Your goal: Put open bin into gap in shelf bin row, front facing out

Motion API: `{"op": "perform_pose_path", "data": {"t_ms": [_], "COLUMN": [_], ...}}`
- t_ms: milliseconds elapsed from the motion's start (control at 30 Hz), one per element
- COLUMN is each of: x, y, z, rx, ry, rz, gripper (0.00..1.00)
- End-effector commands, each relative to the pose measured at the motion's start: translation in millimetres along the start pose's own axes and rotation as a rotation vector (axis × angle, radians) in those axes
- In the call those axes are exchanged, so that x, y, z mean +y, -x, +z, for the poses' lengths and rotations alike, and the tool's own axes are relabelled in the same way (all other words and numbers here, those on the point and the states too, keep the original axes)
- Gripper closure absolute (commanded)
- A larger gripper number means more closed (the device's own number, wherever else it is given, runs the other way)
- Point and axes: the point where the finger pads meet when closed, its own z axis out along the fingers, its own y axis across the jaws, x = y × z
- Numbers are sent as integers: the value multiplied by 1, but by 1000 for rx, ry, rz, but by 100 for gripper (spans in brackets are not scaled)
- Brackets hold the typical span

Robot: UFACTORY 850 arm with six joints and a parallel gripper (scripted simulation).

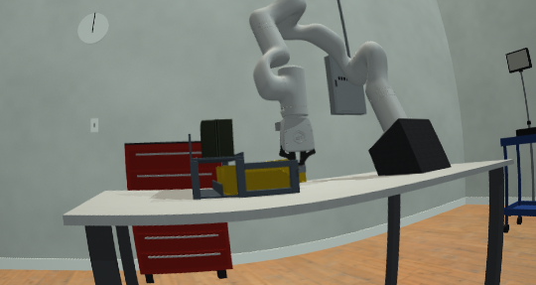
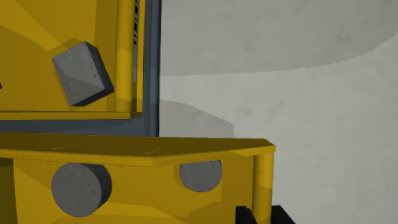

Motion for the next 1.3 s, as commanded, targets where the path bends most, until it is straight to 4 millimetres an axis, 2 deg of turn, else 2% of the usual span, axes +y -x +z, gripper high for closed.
{"op": "perform_pose_path", "data": {"t_ms": [0, 233, 400, 800, 967, 1267], "x": [-2, -2, -12, -12, -22, -22], "y": [0, 0, 0, 0, 0, 0], "z": [0, 0, 0, 0, 0, 0], "rx": [0, 0, 0, 0, 0, 0], "ry": [-1, -1, -1, -1, -1, -1], "rz": [0, 0, 0, 0, 0, 0], "gripper": [100, 100, 100, 100, 100, 100]}}
